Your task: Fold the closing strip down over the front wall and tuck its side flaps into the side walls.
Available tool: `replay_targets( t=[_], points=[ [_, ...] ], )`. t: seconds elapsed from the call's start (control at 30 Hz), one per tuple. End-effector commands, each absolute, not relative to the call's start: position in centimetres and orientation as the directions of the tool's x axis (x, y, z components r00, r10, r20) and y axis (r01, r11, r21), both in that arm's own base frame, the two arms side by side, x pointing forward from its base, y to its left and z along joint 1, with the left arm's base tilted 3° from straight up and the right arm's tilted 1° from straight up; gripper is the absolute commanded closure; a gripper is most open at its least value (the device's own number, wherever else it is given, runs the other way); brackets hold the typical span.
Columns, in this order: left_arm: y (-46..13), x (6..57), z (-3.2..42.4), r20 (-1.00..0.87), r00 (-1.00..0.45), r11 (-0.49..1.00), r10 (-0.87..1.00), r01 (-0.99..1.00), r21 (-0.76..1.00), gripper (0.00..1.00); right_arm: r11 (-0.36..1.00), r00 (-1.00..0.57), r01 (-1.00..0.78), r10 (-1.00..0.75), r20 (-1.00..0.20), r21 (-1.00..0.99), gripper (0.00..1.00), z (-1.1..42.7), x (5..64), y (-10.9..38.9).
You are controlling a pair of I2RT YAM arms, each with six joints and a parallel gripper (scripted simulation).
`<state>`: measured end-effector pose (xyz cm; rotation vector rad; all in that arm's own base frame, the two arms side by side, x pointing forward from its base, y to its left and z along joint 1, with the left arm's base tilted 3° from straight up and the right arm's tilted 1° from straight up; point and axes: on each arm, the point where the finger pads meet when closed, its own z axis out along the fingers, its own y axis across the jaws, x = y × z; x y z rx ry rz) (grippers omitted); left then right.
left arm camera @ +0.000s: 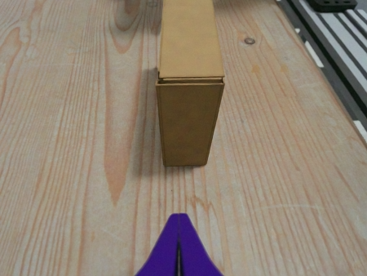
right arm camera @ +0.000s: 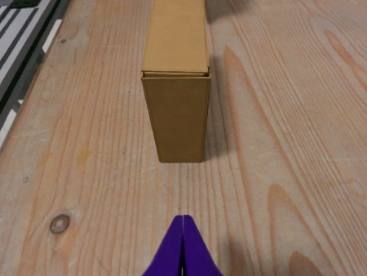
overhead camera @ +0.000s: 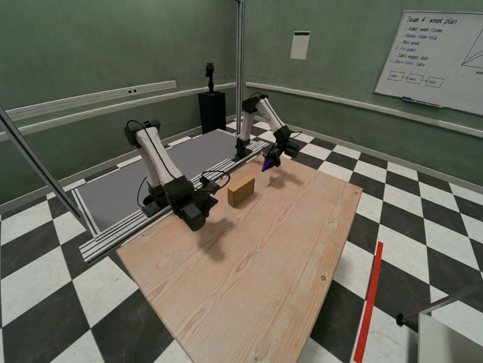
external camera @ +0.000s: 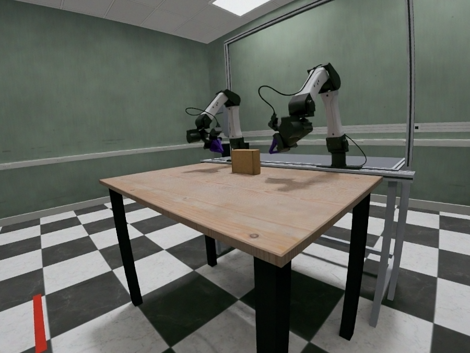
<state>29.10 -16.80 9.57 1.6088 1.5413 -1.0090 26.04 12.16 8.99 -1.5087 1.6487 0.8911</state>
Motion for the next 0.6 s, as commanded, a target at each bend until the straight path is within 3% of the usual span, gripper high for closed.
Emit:
replay_targets(
  t=[0.0,0.57],
  points=[
    [-17.1,29.0,8.7,-0.888,0.005,-0.079,0.459,0.996,-0.036,0.99,0.071,-0.045,-0.997,-0.496,-0.867,0.012,0.99,8.5,26.4,12.4],
    [-18.7,30.2,8.5,-0.883,-0.072,-0.076,0.463,0.99,-0.121,0.99,0.071,-0.113,-0.993,-0.488,-0.865,0.09,0.99,8.3,27.6,13.8]
  ],
)
